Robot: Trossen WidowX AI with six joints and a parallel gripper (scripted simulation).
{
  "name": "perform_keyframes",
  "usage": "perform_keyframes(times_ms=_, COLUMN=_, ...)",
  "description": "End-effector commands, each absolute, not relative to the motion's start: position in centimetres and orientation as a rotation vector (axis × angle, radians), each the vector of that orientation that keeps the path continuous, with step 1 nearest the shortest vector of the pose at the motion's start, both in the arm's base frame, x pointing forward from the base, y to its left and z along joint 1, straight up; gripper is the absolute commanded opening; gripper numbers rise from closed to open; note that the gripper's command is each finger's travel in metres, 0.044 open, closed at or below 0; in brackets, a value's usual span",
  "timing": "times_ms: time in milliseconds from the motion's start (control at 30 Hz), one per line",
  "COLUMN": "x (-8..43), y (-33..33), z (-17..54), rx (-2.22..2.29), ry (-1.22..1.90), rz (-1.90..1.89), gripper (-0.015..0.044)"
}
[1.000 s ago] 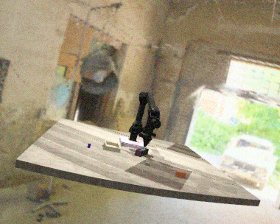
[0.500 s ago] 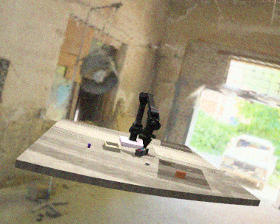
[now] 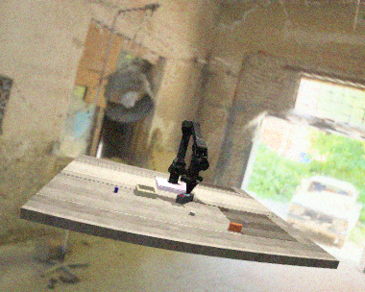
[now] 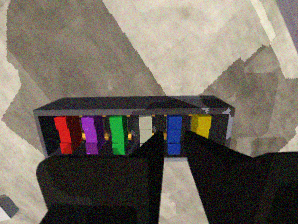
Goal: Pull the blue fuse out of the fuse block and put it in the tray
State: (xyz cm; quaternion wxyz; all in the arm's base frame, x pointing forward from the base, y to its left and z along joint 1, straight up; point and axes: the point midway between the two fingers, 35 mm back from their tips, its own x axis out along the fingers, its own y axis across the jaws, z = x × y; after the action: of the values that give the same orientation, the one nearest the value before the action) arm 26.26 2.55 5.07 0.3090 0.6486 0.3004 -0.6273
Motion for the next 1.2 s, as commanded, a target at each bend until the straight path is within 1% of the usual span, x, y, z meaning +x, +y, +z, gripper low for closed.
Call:
perform_keyframes(times_ms=0, x=26.20, y=2.60, z=4.60, rx=1.718, ry=0.795, rz=-1.663, gripper=0.0074)
perform_keyframes(times_ms=300, x=26.21, y=2.61, z=4.37, rx=1.718, ry=0.795, rz=-1.663, gripper=0.0074)
perform_keyframes(times_ms=667, x=26.21, y=2.54, z=4.48, rx=1.712, ry=0.795, rz=-1.661, gripper=0.0001)
perform_keyframes(times_ms=1167, x=26.24, y=2.55, z=5.04, rx=1.713, ry=0.795, rz=-1.661, gripper=0.0000)
